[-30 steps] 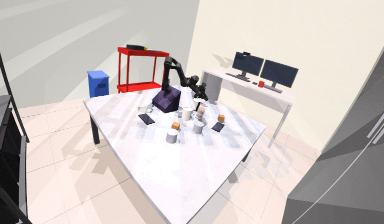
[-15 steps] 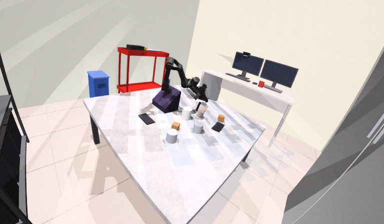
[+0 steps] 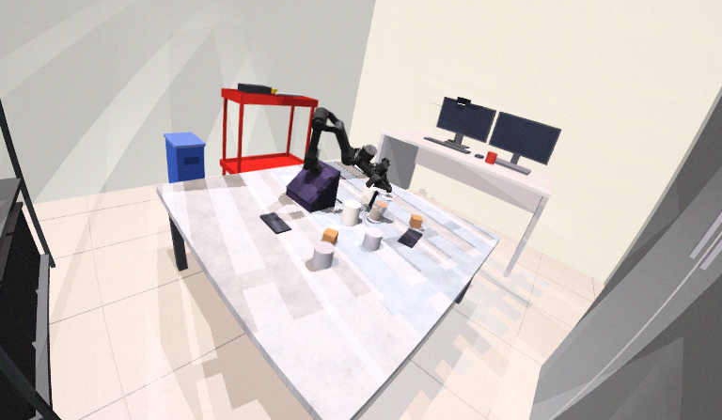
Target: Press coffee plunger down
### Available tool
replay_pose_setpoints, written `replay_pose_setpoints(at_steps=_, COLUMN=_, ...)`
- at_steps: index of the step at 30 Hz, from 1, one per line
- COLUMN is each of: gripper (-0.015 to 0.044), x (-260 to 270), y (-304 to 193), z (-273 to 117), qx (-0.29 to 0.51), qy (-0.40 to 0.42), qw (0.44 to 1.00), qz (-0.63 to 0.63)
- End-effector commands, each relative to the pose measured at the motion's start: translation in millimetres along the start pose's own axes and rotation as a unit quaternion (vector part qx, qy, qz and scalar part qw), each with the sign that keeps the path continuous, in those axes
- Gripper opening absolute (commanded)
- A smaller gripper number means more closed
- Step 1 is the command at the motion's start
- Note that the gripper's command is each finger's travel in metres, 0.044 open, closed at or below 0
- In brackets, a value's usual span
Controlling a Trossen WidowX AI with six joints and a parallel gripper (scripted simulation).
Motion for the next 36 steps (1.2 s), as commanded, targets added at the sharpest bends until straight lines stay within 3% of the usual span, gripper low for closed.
replay_pose_setpoints(at_steps=1, gripper=0.0123, x=1.5, y=-6.6, z=3.9, qx=0.014, qy=0.001, qw=1.000, qz=-0.007)
replay_pose_setpoints(at_steps=36, gripper=0.0123, x=0.5, y=-1.9, z=12.2, qx=0.014, qy=0.001, qw=1.000, qz=-0.007)
Point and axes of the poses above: the point midway between the two fingers, 35 mm back from their tips, its own z axis out along the fingers, its own x axis across the jaws, y = z × x, the point moved 4 cm from there along -z, back along the fingers, and after that the axes turned 12 degrees about -z, right-handed, at the moved point
